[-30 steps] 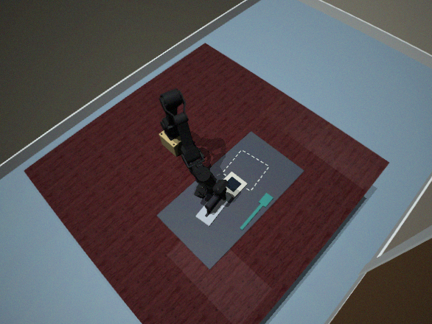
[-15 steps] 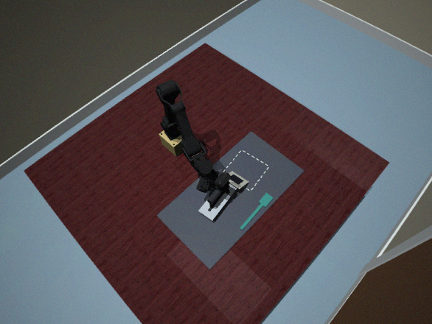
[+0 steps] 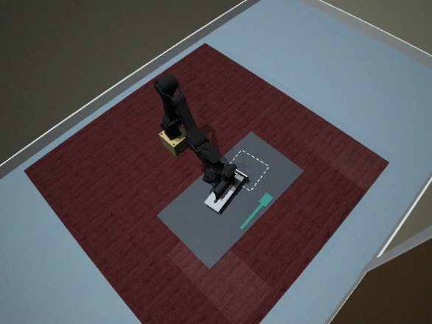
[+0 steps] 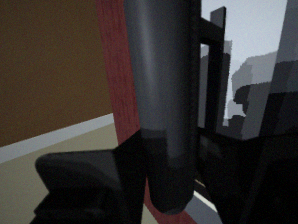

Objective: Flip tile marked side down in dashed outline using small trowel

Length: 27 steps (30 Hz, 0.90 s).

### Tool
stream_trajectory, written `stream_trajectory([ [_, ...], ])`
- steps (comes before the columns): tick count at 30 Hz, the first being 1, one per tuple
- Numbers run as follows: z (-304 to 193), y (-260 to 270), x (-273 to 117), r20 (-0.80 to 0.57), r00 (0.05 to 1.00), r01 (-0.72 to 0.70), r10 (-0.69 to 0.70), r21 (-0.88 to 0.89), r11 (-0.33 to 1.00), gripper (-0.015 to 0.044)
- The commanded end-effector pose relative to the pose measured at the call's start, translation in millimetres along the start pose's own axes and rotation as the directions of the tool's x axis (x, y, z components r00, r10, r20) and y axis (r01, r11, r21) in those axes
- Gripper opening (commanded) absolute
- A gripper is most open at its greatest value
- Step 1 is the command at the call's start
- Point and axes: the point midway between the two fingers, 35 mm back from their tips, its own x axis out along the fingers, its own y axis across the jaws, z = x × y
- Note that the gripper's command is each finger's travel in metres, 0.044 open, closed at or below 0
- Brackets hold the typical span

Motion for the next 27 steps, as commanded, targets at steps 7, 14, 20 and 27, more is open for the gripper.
stream_trajectory([
  [7, -24, 0, 2, 0.002, 1.000, -0.011, 0.011, 0.001, 1.000, 0.0000],
  [14, -11, 6, -1, 0.003, 1.000, -0.009, 0.009, 0.000, 1.000, 0.0000],
  [20, 23, 19, -13, 0.005, 1.000, -0.009, 0.009, -0.002, 1.000, 0.0000],
  [27, 37, 23, -19, 0.005, 1.000, -0.012, 0.012, -0.003, 1.000, 0.0000],
])
